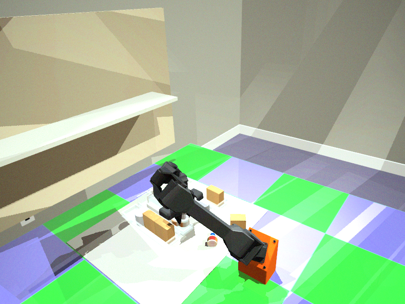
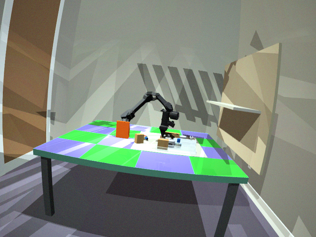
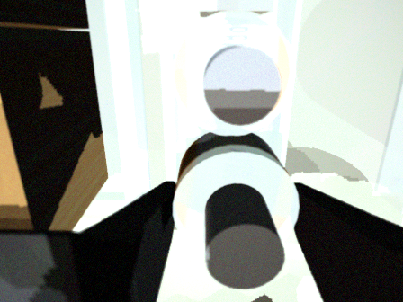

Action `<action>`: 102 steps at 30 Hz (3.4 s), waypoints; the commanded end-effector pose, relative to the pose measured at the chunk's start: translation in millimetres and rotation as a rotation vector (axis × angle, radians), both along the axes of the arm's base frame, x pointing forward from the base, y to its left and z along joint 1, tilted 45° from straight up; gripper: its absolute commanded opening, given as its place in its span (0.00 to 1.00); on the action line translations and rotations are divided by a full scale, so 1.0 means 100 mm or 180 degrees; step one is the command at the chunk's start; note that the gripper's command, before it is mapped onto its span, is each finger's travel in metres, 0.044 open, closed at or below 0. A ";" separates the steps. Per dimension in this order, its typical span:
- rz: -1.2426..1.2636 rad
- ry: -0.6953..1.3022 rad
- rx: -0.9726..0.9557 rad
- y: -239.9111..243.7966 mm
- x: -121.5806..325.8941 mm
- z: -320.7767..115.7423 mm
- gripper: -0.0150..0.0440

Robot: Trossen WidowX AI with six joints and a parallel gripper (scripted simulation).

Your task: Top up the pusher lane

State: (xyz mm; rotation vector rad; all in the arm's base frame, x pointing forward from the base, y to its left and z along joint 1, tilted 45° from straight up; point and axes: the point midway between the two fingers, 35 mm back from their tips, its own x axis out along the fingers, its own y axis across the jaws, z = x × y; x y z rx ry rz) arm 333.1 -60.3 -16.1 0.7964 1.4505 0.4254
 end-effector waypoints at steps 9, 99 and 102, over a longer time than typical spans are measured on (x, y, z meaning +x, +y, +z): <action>-0.0026 -0.0073 -0.0012 -0.05 0.10 0.03 0.25; -0.0026 -0.0074 -0.0012 0.01 0.14 -0.04 0.25; -0.0026 -0.0074 -0.0012 0.02 0.14 -0.04 0.25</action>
